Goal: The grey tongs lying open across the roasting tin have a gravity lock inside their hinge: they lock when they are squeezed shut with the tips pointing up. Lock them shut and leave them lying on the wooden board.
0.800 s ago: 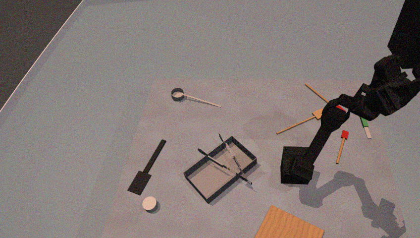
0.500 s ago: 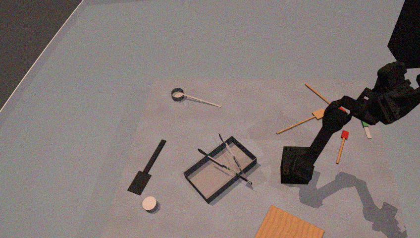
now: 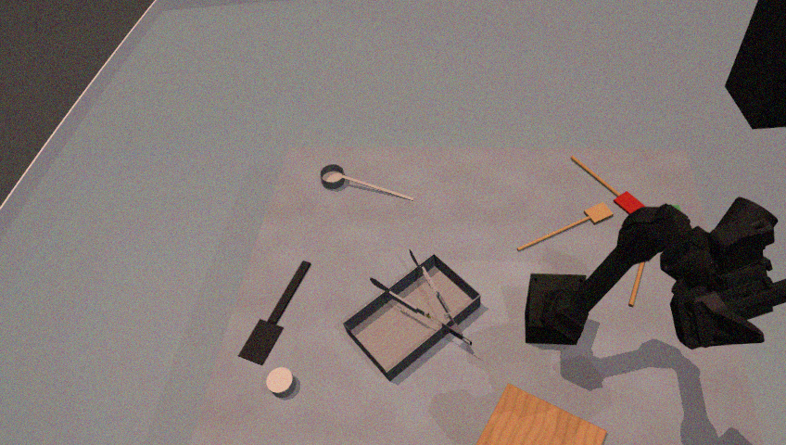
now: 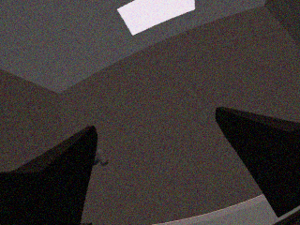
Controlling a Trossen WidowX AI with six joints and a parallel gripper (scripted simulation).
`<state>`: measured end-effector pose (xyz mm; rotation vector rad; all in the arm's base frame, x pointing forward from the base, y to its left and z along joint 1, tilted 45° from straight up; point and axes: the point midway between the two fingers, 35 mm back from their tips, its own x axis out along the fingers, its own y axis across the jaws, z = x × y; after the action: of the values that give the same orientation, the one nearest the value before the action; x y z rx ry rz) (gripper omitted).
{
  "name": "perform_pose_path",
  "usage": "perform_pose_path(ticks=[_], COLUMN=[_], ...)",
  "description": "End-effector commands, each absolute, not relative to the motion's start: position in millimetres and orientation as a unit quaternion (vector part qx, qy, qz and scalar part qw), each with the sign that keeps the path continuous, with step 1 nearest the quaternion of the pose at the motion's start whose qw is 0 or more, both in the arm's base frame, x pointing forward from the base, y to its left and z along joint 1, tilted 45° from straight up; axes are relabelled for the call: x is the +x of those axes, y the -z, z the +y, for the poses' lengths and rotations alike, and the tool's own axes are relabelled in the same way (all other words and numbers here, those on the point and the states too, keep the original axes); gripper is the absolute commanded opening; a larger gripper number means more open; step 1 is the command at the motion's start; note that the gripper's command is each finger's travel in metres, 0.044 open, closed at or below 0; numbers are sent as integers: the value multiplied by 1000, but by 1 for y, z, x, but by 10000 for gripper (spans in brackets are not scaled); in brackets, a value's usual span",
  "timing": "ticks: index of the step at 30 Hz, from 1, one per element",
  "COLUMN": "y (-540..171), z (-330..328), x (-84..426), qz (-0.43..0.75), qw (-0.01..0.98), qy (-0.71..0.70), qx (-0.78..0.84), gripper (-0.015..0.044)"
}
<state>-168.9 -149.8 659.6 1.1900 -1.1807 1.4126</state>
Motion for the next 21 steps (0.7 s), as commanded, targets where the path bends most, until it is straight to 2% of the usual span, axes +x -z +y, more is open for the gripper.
perform_pose_path(ticks=[1, 11, 21], y=[-666, -671, -661], z=[-120, -54, 32], x=[-152, -93, 10], qz=[-458, -414, -323], qw=[492, 599, 729], qy=[-570, -520, -454], qx=[472, 447, 397], gripper=[440, 440, 440])
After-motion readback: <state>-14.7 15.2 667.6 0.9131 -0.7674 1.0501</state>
